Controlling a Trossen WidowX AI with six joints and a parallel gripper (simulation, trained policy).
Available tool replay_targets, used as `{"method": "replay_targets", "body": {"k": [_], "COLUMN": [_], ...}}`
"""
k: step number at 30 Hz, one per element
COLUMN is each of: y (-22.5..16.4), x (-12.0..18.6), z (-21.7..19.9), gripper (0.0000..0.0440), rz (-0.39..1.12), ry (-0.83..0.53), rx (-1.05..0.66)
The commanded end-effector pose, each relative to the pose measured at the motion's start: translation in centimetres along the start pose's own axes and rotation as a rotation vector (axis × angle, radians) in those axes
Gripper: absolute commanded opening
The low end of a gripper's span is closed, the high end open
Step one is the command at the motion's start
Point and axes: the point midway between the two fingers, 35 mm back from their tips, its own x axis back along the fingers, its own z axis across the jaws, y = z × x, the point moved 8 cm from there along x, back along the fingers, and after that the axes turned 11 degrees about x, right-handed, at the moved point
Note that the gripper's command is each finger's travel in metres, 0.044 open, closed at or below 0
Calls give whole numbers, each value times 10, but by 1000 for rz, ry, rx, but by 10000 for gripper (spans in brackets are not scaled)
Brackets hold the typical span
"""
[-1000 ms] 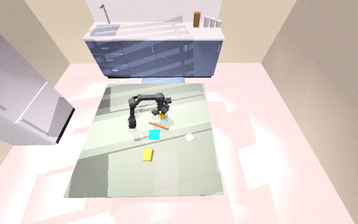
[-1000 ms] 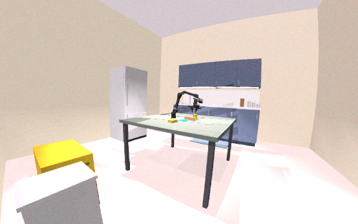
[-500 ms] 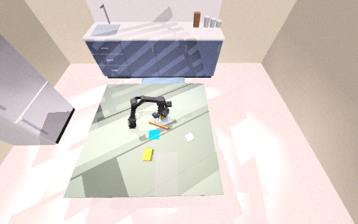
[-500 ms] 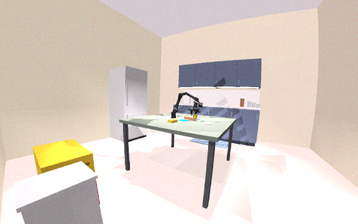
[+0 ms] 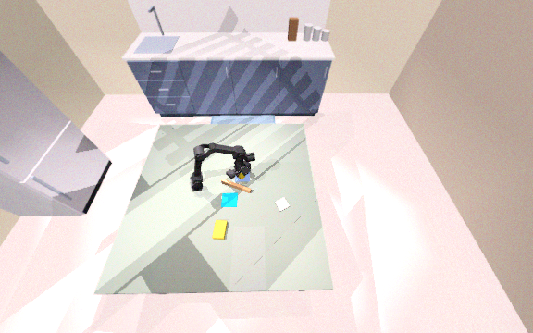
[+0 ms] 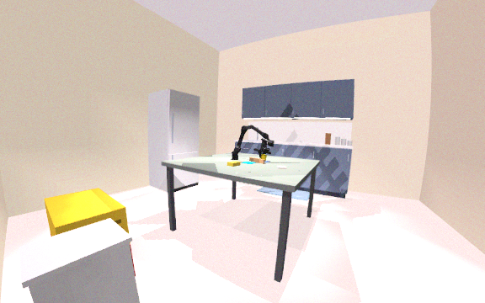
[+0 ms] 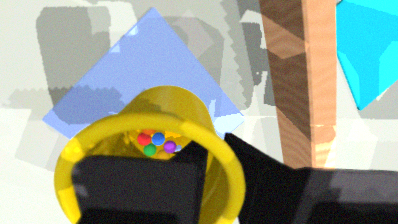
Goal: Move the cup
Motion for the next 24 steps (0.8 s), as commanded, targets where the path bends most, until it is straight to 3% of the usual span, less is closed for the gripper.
{"method": "replay_targets", "body": {"k": [1, 24], "y": [1, 10], "x": [3, 64], "z": [-5, -57], "gripper": [3, 1], "rz": [0, -40], "ry": [-3, 102], "rx": [-3, -189]}}
